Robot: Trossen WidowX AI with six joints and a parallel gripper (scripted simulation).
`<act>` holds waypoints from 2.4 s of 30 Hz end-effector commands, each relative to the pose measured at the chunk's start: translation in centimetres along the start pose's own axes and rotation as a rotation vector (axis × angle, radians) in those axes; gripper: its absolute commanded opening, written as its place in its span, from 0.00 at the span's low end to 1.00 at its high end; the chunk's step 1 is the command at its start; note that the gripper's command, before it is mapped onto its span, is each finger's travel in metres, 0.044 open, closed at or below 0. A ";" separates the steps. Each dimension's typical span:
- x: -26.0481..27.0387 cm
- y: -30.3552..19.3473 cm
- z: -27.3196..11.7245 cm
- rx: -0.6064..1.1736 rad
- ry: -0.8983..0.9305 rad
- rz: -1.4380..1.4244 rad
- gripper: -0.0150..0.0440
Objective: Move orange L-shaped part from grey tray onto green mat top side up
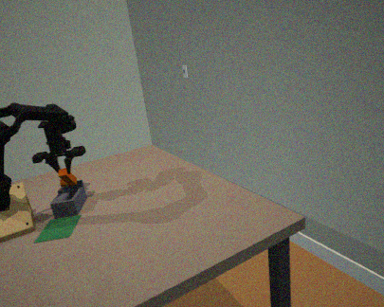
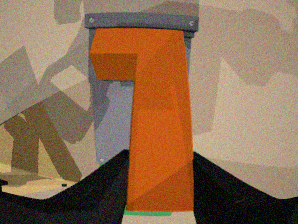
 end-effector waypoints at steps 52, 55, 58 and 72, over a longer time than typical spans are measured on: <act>-2.8 -16.4 -0.1 0.003 0.002 0.001 0.25; -2.9 -16.4 0.1 0.003 0.002 0.001 0.25; -2.9 -16.4 0.4 0.002 0.002 0.001 0.25; -2.9 -16.4 2.6 0.002 0.002 0.002 0.25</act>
Point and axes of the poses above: the point midway between the two fingers, 35 mm back from their tips, its own z axis out along the fingers, its own x axis across the jaws, y = z × x, the point moved 10 cm from there along -z, back along the fingers, and after that the axes turned 15 degrees about z, right-handed, at the moved point
